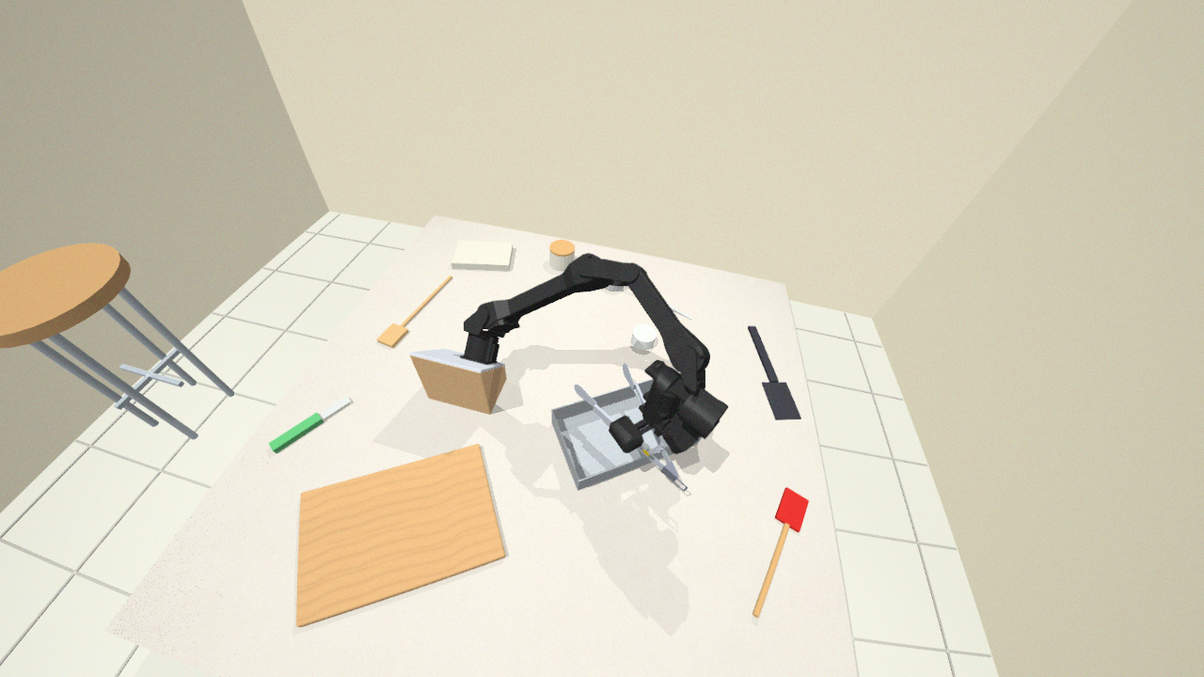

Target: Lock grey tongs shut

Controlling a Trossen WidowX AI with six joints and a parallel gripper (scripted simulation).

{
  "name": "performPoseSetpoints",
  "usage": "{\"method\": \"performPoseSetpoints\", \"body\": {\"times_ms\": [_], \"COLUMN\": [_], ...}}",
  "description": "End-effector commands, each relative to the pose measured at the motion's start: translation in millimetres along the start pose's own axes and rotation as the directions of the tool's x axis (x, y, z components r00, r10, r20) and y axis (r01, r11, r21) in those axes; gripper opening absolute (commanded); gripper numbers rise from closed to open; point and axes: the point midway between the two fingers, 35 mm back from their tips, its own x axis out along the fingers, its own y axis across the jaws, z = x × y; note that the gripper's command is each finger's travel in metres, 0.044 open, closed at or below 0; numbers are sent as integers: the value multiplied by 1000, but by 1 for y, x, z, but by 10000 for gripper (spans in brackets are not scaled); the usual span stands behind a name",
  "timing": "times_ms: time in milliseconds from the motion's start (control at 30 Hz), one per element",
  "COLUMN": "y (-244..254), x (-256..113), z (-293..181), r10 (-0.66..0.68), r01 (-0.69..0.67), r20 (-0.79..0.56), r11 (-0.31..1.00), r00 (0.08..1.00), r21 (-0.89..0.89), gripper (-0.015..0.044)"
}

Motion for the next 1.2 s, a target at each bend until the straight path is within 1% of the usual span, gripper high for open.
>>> {"method": "performPoseSetpoints", "body": {"times_ms": [0,933,1033,1167], "y": [-1,-2,0,0], "x": [7,49,46,46], "z": [-1,-6,-5,-5], "r10": [5,8,3,3], "r01": [-5,-8,-3,-3], "r20": [-2,-6,-4,-4], "r11": [1000,1000,1000,1000], "r00": [1000,1000,1000,1000], "r21": [10,10,-1,-1], "gripper": [440,440,361,335]}}
